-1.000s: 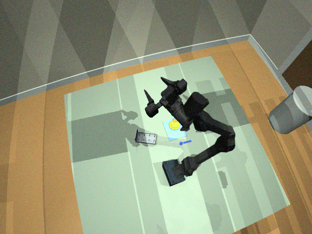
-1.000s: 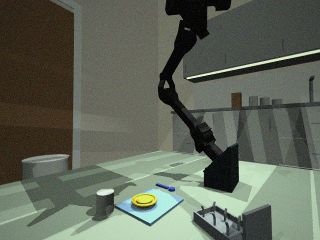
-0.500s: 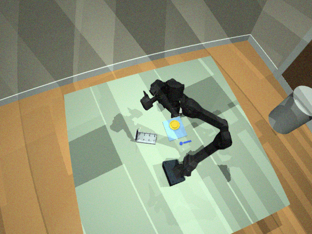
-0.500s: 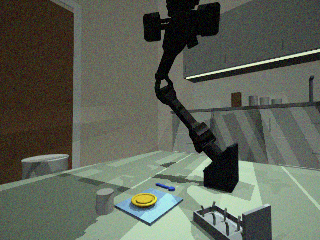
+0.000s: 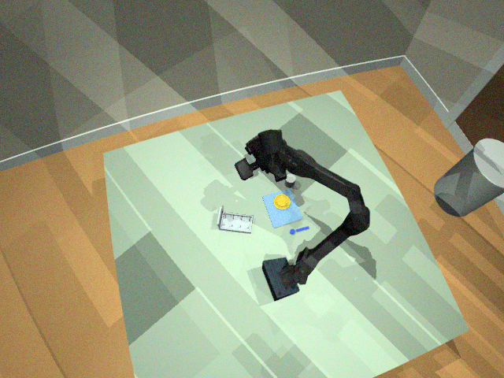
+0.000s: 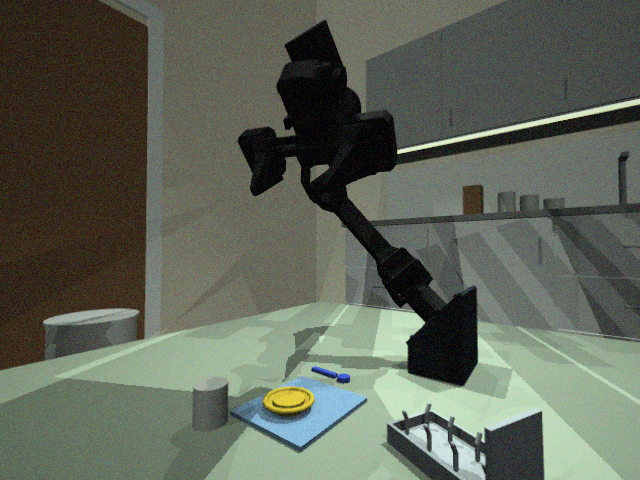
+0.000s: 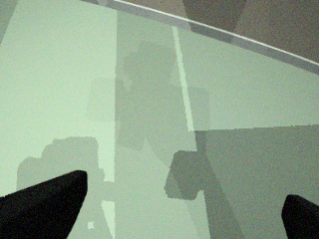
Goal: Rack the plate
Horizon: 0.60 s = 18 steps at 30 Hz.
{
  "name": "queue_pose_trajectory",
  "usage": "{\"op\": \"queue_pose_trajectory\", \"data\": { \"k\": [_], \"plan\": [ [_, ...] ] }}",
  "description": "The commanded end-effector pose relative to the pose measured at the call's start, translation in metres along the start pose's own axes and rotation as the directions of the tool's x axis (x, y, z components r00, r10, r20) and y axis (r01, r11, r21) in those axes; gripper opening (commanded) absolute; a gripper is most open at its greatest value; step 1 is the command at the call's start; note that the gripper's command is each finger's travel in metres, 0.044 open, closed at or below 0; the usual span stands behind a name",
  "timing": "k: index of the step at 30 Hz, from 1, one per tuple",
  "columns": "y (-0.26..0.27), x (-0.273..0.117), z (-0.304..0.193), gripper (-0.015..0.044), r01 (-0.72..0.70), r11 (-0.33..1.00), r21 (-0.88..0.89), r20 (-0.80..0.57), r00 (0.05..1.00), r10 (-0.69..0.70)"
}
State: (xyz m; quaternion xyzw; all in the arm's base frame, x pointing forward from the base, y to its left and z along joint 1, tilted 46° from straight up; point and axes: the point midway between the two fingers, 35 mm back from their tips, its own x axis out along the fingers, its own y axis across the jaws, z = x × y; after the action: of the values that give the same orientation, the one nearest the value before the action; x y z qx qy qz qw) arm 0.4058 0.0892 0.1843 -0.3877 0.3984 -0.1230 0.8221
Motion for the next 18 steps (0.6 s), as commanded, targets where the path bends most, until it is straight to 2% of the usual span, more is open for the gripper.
{"op": "queue_pose_trajectory", "data": {
  "k": [1, 9, 18],
  "plan": [
    [-0.008, 0.026, -0.031, 0.04, 0.007, 1.0, 0.024, -0.122, 0.992, -0.004],
    [-0.029, 0.066, -0.098, 0.04, 0.046, 0.994, 0.095, -0.365, 0.931, -0.008],
    [-0.051, 0.089, -0.179, 0.04, 0.112, 0.98, 0.167, -0.614, 0.789, 0.015]
  ]
}}
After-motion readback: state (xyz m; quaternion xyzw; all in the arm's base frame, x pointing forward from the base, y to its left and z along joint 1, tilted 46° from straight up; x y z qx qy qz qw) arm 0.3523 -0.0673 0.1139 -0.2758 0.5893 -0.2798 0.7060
